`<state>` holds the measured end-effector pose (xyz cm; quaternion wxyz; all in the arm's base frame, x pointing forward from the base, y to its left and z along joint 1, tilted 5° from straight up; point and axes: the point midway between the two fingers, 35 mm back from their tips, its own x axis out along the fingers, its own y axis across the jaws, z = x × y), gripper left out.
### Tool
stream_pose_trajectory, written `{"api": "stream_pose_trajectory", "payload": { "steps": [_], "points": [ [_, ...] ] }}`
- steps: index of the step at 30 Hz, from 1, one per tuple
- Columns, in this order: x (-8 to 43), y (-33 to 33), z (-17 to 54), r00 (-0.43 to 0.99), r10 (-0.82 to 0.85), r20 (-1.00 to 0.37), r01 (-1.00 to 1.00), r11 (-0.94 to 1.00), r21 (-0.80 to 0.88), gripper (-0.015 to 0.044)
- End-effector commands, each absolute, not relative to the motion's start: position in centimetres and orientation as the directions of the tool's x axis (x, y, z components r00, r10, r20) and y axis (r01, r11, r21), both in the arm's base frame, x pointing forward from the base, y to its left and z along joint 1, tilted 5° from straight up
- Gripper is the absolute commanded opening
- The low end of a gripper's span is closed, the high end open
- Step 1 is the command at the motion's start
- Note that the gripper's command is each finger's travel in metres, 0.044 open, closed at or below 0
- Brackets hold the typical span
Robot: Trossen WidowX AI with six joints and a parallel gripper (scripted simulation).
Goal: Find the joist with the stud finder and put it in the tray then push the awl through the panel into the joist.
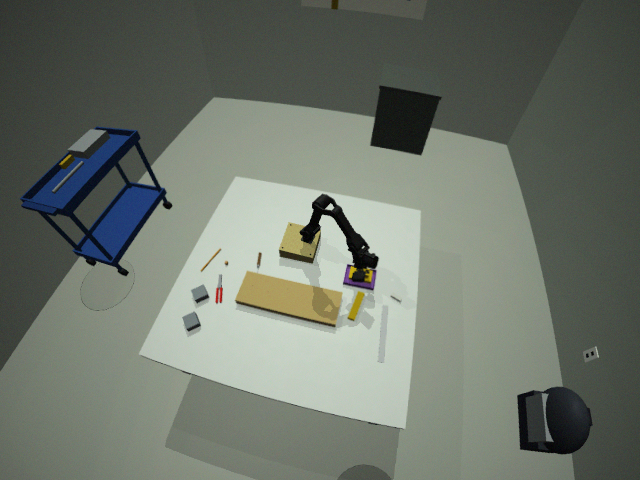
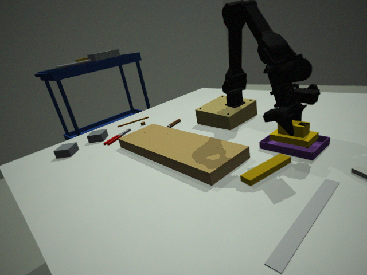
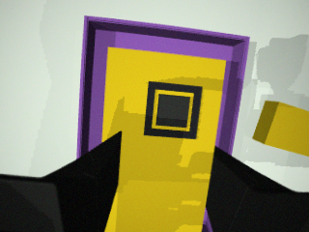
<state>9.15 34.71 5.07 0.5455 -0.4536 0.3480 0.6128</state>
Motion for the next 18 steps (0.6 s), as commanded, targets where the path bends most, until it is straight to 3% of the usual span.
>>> {"api": "stream_pose_trajectory", "payload": {
  "steps": [1, 13, 18],
  "points": [
    [9.2, 34.8, 4.8, 0.010, 0.359, -0.933, -0.984, -0.161, -0.072, 0.0000],
    [9.3, 34.9, 3.1, 0.010, 0.359, -0.933, -0.984, -0.161, -0.072, 0.0000],
    [9.3, 34.8, 3.3, 0.008, 0.355, -0.935, -0.985, -0.161, -0.069, 0.0131]
  ]
}}
